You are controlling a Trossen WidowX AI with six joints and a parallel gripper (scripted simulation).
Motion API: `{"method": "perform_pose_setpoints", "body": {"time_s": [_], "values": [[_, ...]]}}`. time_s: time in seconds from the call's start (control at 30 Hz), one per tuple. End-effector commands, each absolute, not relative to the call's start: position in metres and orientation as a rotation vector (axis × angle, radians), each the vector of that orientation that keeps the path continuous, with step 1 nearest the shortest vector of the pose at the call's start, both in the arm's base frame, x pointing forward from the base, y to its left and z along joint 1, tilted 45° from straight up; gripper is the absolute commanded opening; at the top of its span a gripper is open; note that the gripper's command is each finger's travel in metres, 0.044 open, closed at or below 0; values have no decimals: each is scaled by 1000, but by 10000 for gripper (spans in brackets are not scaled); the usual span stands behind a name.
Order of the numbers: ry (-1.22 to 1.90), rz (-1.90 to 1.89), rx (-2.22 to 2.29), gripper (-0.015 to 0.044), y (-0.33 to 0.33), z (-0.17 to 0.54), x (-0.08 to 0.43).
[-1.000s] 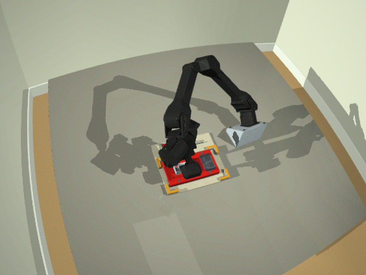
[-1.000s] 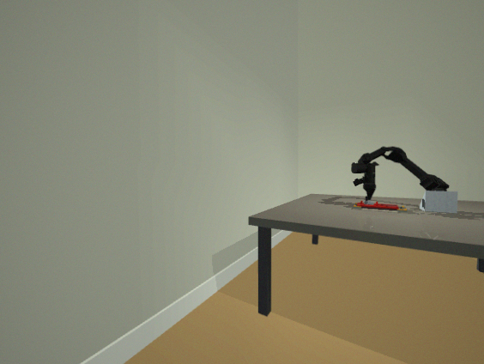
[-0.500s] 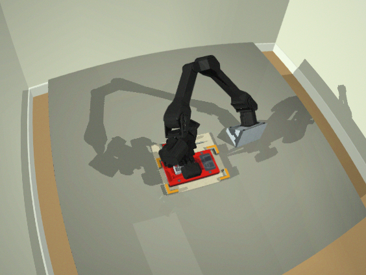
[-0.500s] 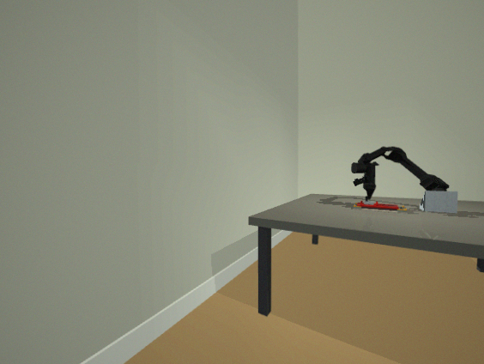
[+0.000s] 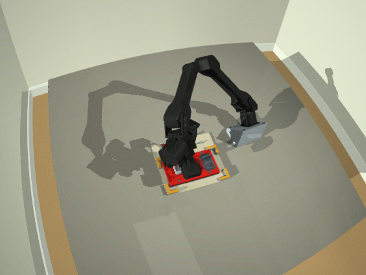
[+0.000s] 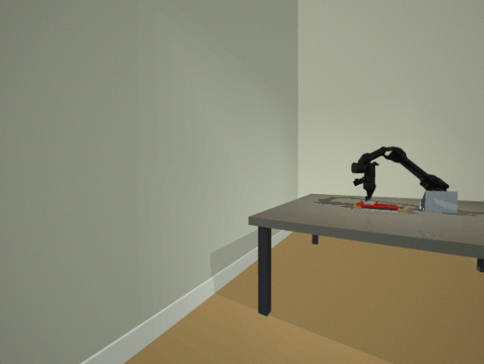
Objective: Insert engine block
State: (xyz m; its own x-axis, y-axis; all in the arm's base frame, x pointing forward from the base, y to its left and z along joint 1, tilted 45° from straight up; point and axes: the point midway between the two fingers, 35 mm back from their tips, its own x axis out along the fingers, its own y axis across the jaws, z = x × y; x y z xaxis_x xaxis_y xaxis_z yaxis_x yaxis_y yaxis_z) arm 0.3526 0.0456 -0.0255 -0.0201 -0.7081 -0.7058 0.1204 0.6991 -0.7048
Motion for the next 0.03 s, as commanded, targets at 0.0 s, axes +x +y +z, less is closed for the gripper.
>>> {"method": "perform_pose_setpoints", "body": {"time_s": [0.0], "values": [[1450,-711,-510,131,46,-25,353]]}}
